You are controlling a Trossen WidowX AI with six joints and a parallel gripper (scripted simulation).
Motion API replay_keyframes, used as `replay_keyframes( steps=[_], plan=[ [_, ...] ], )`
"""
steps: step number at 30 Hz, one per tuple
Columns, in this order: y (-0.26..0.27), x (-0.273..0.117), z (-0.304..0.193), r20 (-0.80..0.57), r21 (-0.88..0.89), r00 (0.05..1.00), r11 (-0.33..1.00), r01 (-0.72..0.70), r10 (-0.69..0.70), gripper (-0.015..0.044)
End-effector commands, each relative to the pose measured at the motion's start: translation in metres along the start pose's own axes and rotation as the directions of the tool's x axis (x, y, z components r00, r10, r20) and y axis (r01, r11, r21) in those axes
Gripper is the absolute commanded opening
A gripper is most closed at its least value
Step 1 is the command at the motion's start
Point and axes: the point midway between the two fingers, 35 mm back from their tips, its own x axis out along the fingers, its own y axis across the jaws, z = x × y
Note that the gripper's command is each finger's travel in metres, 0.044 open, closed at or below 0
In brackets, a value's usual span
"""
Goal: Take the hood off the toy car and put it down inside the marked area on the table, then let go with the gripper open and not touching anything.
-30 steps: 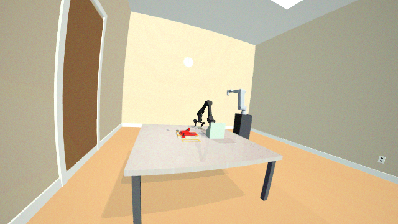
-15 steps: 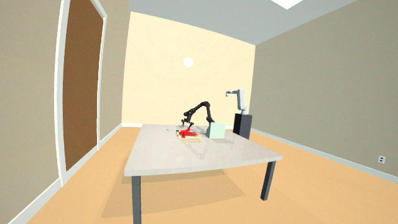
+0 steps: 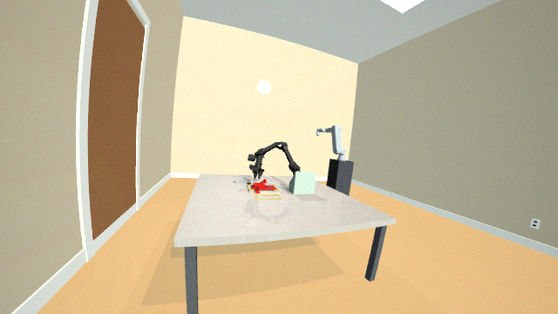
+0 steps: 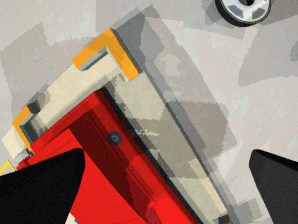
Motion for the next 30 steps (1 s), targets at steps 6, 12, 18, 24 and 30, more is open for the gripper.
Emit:
replay_keyframes(
  steps=[6,12,18,24,30],
  plan=[
    [0.080,-0.017,-0.058,0.027,-0.539,0.984,0.827,0.164,-0.177,0.0440],
    [0.086,-0.019,-0.061,0.039,-0.575,0.981,0.798,0.178,-0.191,0.0440],
    [0.086,-0.015,-0.060,0.039,-0.575,0.981,0.798,0.178,-0.191,0.0440],
    [0.085,-0.009,-0.060,0.039,-0.575,0.981,0.798,0.178,-0.190,0.0440],
    [0.084,-0.004,-0.060,0.039,-0.575,0.981,0.798,0.178,-0.190,0.0440]
  ],
)
